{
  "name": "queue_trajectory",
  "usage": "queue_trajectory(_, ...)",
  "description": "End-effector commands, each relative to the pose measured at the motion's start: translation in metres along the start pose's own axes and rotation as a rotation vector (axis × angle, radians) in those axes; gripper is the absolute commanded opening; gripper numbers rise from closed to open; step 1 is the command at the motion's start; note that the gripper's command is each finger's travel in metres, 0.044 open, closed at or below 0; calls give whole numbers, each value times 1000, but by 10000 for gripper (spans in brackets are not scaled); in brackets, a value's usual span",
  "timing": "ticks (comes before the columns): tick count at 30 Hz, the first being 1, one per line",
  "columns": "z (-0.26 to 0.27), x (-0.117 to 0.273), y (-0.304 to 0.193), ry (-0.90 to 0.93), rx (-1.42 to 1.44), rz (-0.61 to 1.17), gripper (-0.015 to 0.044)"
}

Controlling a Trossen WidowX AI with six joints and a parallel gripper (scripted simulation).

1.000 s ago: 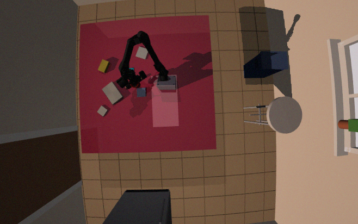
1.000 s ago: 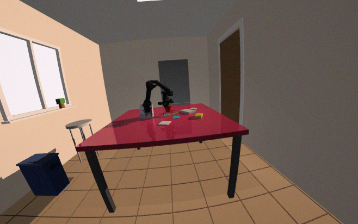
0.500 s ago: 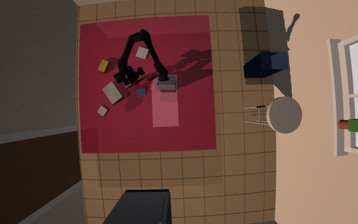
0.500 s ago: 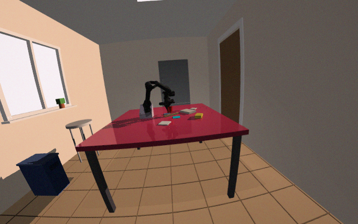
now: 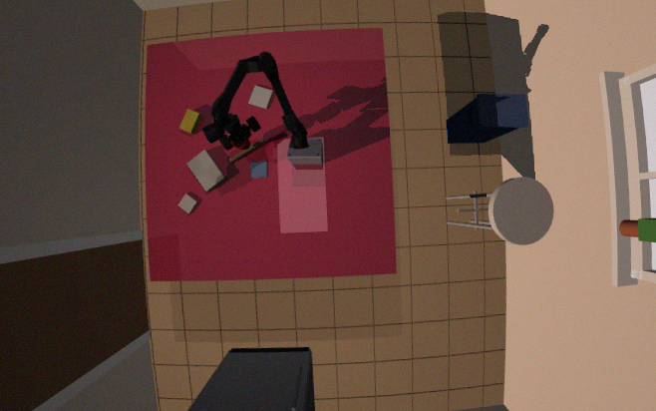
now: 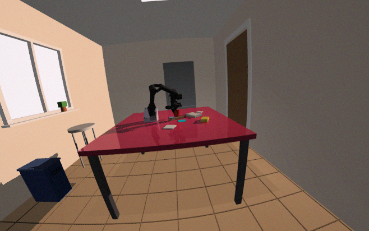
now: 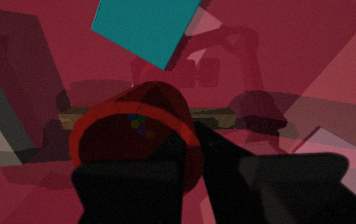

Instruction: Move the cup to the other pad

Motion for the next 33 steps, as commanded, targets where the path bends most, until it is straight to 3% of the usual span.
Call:
queue_trajectory(1,-3,4,13,12,-9,-9,0)
queue_trajectory(33,-19,13,85,10,-11,-13,0)
Point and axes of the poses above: the point midway between the two fingers, 35 mm back from their tips, its own x axis back along the fingers, its own z axis across the jaws, y = z × x, the point moved 9 cm from there along x, back along the fingers, and after that the axes turned 13 degrees about x, right-handed, at the moved point
